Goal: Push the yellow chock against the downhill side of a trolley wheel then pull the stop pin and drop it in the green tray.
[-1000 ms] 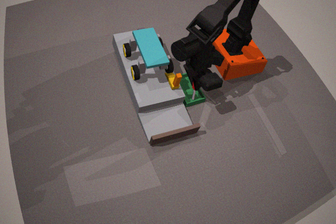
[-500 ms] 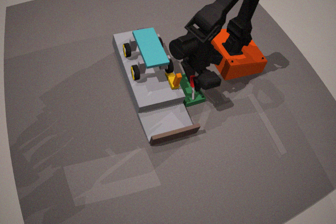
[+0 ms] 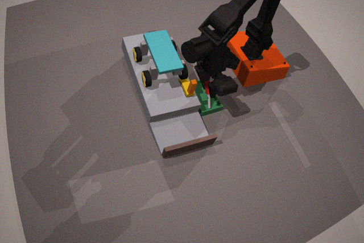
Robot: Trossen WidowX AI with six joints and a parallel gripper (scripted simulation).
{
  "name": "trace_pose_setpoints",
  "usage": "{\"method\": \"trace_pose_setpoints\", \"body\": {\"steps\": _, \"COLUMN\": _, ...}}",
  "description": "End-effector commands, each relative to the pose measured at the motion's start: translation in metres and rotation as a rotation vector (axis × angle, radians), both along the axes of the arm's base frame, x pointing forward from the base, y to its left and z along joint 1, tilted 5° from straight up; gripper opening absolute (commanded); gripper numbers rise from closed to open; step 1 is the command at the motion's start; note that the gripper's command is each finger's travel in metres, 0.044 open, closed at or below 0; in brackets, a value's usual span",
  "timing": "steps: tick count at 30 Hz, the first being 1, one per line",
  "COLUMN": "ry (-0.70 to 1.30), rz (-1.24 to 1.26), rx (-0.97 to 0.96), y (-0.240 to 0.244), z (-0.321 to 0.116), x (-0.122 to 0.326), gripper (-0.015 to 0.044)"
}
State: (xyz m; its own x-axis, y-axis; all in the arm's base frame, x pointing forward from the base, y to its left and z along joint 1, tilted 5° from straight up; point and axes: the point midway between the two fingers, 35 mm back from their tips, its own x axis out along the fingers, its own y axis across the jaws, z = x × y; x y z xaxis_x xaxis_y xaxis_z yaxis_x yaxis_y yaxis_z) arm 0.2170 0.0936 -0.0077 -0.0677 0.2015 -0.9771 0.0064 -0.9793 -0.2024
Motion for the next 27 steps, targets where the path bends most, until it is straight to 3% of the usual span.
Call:
{"method": "trace_pose_setpoints", "body": {"steps": 1, "ry": 0.0, "rz": 0.002, "rx": 0.001, "y": -0.003, "z": -0.002, "x": 0.0, "gripper": 0.019}}
{"method": "trace_pose_setpoints", "body": {"steps": 27, "ry": 0.0, "rz": 0.002, "rx": 0.001, "y": -0.014, "z": -0.009, "x": 0.0, "gripper": 0.019}}
